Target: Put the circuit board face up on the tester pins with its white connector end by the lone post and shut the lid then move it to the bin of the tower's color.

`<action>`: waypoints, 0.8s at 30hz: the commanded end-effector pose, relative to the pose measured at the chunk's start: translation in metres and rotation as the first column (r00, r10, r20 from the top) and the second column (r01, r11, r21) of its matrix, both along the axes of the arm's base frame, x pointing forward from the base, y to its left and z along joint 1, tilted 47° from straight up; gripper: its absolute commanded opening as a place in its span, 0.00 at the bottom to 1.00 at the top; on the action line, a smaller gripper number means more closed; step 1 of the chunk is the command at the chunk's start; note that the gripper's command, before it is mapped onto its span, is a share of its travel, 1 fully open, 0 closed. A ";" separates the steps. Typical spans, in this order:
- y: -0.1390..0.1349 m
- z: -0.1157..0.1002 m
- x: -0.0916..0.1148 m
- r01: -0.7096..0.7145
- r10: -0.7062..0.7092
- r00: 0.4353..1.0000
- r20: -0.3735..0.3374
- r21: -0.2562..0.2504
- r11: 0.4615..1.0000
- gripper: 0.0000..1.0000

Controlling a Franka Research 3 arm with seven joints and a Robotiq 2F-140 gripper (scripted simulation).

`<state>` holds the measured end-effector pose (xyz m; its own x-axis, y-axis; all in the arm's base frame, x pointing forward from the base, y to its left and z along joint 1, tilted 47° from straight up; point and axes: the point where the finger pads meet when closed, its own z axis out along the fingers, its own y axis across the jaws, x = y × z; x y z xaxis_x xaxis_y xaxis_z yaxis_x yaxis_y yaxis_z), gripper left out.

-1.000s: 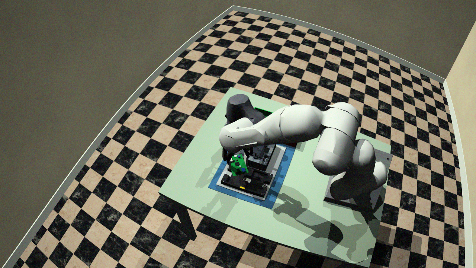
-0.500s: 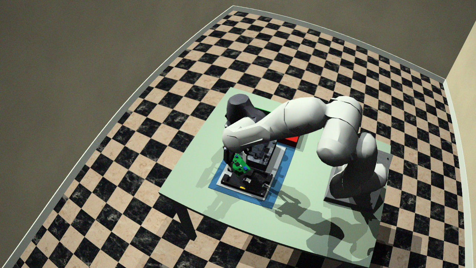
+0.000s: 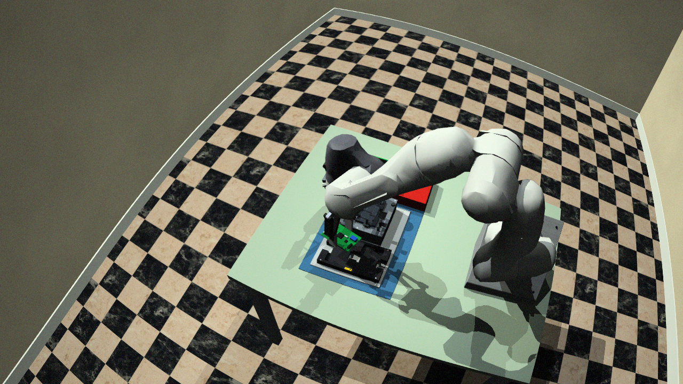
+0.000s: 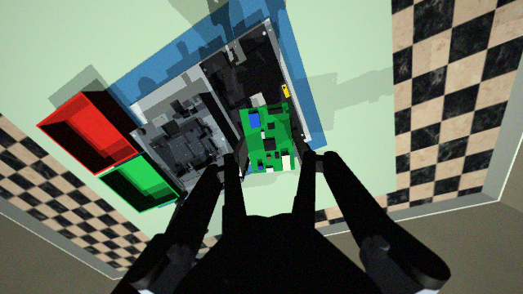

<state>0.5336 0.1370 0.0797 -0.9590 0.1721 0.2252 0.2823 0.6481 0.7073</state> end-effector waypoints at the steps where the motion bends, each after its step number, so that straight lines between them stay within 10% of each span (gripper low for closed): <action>1: -0.002 -0.001 0.001 -0.083 0.084 0.992 0.097 -0.011 0.996 0.46; 24: -0.002 -0.001 0.001 -0.402 0.400 0.801 0.446 -0.095 0.911 0.46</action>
